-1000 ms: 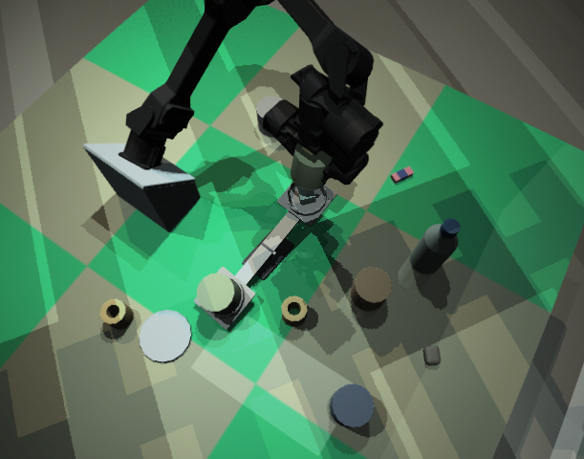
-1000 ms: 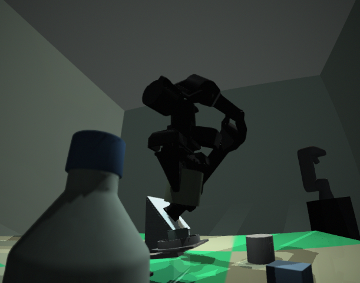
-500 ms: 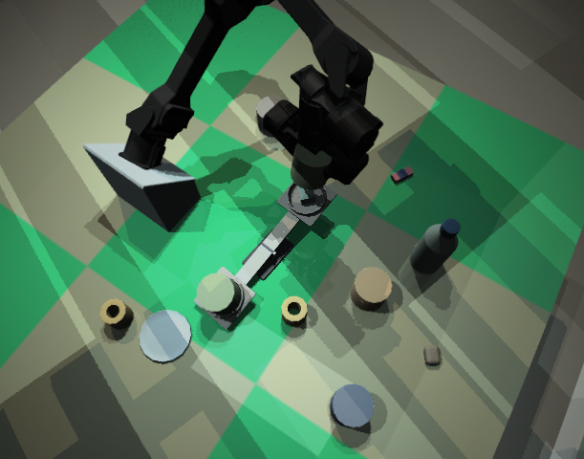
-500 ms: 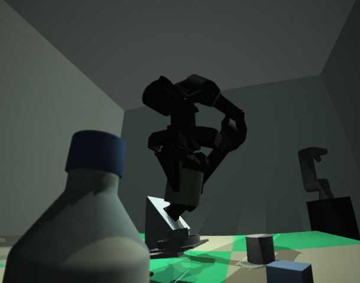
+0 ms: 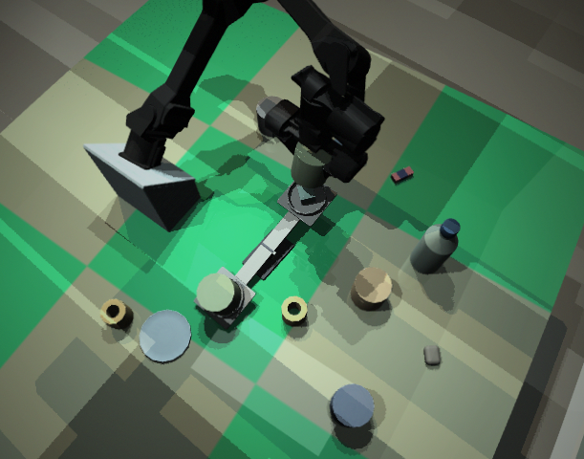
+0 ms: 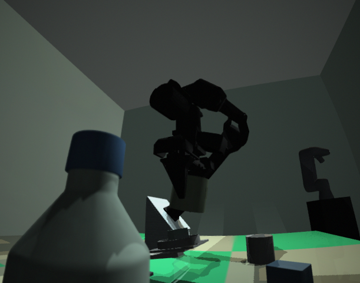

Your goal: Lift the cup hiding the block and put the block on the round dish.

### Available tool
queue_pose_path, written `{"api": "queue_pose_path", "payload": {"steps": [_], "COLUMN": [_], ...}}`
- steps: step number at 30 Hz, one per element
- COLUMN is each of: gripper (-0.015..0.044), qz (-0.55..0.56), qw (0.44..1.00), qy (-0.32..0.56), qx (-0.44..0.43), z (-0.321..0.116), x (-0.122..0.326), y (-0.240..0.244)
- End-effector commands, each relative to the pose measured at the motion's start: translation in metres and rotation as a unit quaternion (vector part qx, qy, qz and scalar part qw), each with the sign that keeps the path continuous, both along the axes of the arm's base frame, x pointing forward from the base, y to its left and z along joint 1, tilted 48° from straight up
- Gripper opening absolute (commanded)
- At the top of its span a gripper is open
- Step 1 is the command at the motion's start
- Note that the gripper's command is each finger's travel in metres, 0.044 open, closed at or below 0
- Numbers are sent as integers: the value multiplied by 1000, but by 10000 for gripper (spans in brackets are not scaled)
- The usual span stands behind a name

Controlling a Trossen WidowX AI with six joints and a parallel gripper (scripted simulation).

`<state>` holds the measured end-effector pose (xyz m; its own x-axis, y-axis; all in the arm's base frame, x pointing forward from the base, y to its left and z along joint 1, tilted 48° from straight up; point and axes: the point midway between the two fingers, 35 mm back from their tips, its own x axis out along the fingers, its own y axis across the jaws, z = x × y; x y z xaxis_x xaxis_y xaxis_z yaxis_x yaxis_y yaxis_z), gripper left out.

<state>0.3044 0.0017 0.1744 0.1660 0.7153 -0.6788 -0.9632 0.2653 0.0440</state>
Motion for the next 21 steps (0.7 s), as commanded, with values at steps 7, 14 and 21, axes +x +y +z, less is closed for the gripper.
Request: {"api": "queue_pose_path", "payload": {"steps": [7,14,21], "gripper": [0,0,0], "qz": [1,0,-1], "qw": [1000,1000,1000], "qy": [-2,-6,-9], "qx": [-12,-6,8], "z": [4,5,6], "x": [-20,-41,-62], "y": [59,100,129]}}
